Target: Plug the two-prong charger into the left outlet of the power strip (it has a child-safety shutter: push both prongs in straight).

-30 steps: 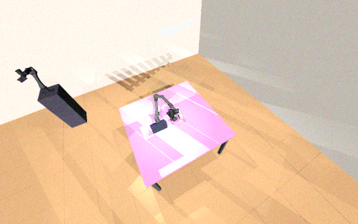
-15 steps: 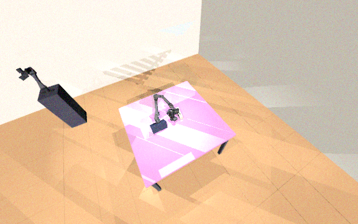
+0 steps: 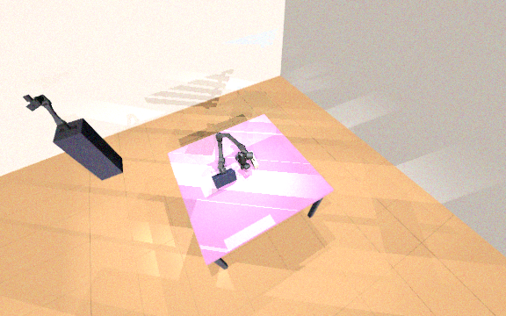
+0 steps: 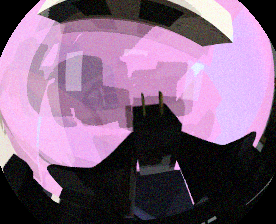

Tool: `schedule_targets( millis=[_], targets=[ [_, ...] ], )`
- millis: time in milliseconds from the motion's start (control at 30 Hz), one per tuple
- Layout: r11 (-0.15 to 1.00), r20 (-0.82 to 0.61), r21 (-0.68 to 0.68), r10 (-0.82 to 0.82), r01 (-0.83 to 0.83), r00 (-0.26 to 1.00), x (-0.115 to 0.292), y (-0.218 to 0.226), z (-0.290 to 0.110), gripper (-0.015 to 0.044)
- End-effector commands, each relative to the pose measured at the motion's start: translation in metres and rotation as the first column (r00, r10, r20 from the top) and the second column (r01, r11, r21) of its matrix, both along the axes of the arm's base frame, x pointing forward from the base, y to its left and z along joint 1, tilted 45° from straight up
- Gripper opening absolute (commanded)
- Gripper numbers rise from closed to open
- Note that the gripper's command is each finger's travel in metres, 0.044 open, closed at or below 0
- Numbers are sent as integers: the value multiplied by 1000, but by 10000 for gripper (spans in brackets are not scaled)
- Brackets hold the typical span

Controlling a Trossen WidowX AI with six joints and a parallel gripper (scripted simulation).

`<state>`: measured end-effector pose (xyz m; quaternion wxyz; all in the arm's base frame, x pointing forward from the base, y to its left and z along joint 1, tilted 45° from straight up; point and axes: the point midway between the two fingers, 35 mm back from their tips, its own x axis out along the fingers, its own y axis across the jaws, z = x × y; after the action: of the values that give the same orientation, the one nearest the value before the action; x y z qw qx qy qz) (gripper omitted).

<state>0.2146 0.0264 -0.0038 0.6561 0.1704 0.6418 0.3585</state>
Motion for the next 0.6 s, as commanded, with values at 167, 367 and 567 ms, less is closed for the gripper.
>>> schedule_targets(
  millis=[167, 367, 567],
  targets=[
    [1000, 6, -3, 0, 0, 1000, -1, -22, 21, 0],
    [1000, -9, -7, -17, 17, 1000, 2, -17, 23, 0],
    [999, -34, -13, -46, 46, 998, 5, -7, 25, 0]
  ],
)
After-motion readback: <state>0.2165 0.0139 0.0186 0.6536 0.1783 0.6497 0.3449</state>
